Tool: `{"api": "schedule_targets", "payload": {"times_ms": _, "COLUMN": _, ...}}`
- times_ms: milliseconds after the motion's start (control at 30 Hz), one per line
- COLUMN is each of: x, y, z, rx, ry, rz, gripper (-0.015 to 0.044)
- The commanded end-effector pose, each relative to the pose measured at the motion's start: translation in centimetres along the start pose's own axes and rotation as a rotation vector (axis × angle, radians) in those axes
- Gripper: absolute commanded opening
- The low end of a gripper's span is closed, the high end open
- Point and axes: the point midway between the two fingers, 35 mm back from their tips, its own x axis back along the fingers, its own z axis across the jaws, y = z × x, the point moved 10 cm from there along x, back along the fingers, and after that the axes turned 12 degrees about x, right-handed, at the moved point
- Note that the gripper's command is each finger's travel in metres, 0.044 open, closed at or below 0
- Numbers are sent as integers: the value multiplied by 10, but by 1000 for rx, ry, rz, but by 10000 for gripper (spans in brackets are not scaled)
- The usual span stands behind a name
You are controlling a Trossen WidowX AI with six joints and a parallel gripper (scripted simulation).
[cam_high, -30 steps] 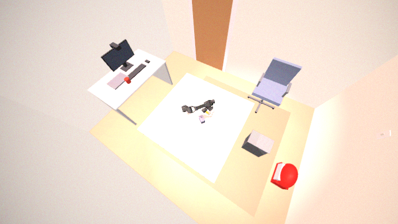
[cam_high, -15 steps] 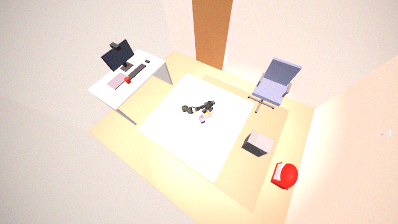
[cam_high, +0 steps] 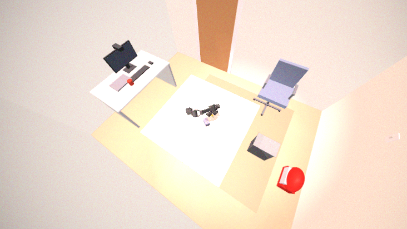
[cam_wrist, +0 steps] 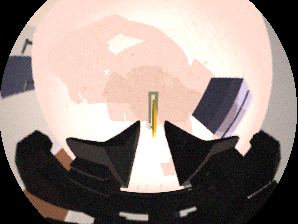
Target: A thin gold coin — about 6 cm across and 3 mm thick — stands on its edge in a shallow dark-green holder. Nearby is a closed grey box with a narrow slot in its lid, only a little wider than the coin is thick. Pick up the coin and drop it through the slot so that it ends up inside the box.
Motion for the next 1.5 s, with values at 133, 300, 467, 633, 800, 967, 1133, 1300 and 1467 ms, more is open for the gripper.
{"api": "schedule_targets", "payload": {"times_ms": 133, "x": -16, "y": -2, "z": -1, "rx": 9, "ry": -11, "rz": 8, "gripper": 161}}
{"api": "schedule_targets", "payload": {"times_ms": 300, "x": -25, "y": -2, "z": -1, "rx": 9, "ry": -12, "rz": 8, "gripper": 161}}
{"api": "schedule_targets", "payload": {"times_ms": 467, "x": -33, "y": -3, "z": -1, "rx": 8, "ry": -13, "rz": 8, "gripper": 161}}
{"api": "schedule_targets", "payload": {"times_ms": 633, "x": -41, "y": -4, "z": -2, "rx": 8, "ry": -14, "rz": 8, "gripper": 161}}
{"api": "schedule_targets", "payload": {"times_ms": 800, "x": -47, "y": -4, "z": -2, "rx": 8, "ry": -15, "rz": 8, "gripper": 161}}
{"api": "schedule_targets", "payload": {"times_ms": 967, "x": -47, "y": -4, "z": -2, "rx": 8, "ry": -15, "rz": 8, "gripper": 56}}
{"api": "schedule_targets", "payload": {"times_ms": 1133, "x": -47, "y": -4, "z": -2, "rx": 8, "ry": -15, "rz": 8, "gripper": 3}}
{"api": "schedule_targets", "payload": {"times_ms": 1300, "x": -47, "y": -4, "z": -2, "rx": 8, "ry": -15, "rz": 8, "gripper": 0}}
{"api": "schedule_targets", "payload": {"times_ms": 1467, "x": -43, "y": -4, "z": -2, "rx": 8, "ry": -14, "rz": 8, "gripper": 0}}
